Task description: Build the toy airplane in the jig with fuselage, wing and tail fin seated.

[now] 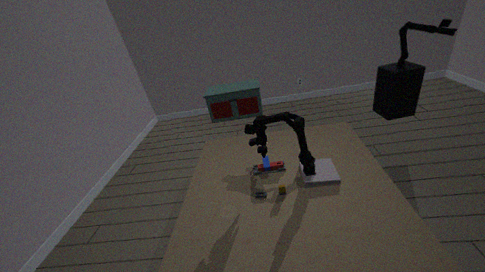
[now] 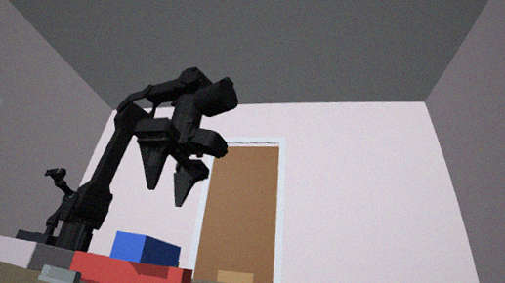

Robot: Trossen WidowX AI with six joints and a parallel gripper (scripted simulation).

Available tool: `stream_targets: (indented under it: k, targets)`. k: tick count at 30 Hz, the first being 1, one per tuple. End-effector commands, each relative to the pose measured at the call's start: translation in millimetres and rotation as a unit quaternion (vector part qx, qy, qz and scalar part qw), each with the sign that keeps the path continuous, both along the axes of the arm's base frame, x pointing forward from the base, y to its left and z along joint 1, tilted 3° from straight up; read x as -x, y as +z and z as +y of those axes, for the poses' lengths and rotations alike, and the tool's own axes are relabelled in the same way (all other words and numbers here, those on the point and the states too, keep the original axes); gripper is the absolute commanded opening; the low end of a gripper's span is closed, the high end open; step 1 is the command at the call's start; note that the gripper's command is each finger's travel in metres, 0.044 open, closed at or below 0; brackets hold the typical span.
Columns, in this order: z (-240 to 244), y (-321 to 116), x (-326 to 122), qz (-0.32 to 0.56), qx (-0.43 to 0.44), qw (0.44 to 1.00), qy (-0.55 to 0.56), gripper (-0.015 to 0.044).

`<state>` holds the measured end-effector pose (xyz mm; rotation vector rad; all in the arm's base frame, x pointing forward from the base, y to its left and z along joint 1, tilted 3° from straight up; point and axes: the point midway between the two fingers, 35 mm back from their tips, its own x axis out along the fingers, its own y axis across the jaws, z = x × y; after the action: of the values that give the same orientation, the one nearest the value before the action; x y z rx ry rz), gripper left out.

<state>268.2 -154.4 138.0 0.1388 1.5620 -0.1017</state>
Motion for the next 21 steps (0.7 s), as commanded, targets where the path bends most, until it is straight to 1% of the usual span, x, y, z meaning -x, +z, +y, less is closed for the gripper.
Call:
stream_targets:
  k: [1,6,8,14,21]
  targets:
    - [-0.4,-2.5,-0.3,0.002,0.000,0.999,0.052,0.0440]
    - [-0.4,-2.5,-0.3,0.002,0.000,0.999,0.052,0.0440]
    - [9.7,-1.7,-2.8,0.002,0.000,0.999,0.052,0.0440]
    - [97.8,3.7,-9.1,0.000,-0.003,0.999,0.052,0.0440]
    - [191.8,6.9,17.2,0.000,-0.008,0.999,0.052,0.0440]
